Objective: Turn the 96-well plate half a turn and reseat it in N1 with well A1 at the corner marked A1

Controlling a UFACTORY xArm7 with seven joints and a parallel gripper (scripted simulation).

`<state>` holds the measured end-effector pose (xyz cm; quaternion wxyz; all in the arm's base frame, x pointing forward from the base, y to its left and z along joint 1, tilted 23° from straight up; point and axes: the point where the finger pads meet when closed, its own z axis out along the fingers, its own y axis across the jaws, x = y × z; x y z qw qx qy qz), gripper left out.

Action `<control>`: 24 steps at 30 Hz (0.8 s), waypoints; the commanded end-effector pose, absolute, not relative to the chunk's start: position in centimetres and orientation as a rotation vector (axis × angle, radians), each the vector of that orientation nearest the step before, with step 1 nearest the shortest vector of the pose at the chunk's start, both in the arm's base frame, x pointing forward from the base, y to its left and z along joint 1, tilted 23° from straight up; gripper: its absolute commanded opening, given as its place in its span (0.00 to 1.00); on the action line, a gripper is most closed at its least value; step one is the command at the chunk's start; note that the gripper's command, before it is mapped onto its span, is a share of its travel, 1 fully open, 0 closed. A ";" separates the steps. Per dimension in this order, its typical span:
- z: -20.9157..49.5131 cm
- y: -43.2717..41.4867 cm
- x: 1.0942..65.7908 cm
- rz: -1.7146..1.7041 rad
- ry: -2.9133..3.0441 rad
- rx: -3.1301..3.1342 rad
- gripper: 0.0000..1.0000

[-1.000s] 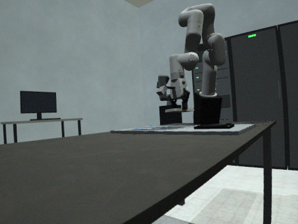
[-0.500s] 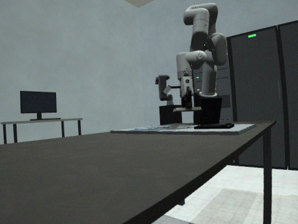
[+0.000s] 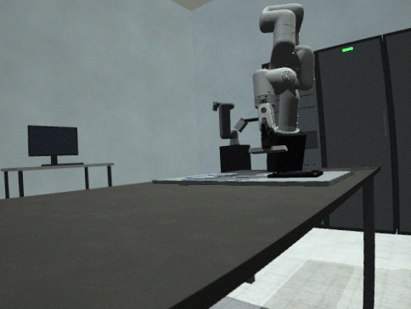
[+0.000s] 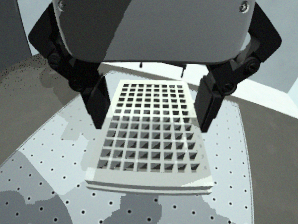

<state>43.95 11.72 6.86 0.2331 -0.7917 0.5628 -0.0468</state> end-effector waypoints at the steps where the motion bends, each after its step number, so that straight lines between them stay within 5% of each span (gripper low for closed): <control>1: 7.5 13.4 44.0 -0.042 1.796 -2.073 0.00; 24: 9.7 20.1 43.5 -0.039 1.806 -2.063 0.00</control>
